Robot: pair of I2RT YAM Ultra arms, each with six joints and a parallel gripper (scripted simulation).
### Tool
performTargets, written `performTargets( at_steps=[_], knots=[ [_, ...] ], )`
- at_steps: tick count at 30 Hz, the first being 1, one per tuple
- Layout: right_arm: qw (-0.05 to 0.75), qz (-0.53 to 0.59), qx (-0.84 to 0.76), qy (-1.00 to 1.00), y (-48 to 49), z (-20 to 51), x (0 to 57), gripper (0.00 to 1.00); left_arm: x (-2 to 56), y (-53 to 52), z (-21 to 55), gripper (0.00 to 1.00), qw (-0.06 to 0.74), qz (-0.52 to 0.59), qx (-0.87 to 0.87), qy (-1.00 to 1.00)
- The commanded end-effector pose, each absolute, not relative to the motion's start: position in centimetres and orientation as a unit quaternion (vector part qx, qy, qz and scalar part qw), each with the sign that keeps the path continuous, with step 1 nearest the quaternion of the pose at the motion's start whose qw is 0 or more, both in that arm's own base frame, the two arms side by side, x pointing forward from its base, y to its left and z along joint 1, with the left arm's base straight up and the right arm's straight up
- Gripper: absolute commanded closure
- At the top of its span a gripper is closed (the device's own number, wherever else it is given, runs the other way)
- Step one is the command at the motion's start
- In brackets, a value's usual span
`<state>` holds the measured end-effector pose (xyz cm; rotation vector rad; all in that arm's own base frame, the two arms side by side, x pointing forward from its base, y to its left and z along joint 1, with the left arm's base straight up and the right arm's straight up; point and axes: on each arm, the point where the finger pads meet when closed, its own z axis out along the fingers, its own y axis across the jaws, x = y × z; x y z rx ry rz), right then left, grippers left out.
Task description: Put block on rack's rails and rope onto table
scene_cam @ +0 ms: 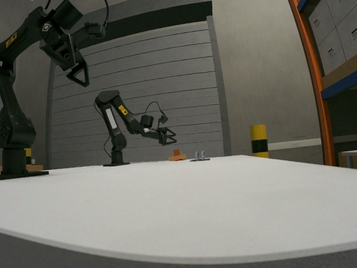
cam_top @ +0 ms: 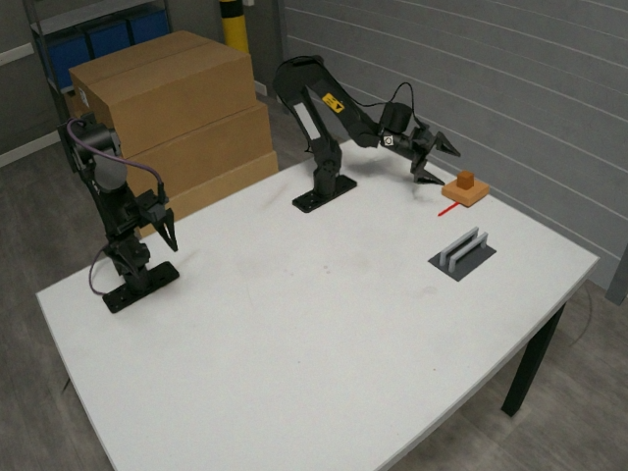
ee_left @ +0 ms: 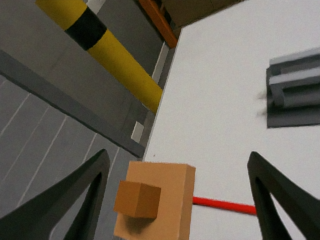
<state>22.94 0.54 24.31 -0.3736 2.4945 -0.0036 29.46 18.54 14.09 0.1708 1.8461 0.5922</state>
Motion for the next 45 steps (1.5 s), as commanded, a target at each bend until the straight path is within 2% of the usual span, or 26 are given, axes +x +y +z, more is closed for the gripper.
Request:
performTargets(
  at_steps=[1,19,45],
  knots=[
    [0.366,-0.017,-0.12,0.923,0.4,25.7,26.6,0.0,31.2,18.3,16.5,0.0,0.569,0.231,0.042,0.788],
    [0.512,-0.027,-0.069,0.856,0.1,30.9,33.3,0.0,36.9,12.8,25.7,0.0,0.628,0.159,0.024,0.761],
    [0.686,-0.005,-0.005,0.728,0.3,39.4,38.0,0.0,38.2,2.7,38.8,0.0,0.697,0.032,-0.008,0.716]
  ],
)
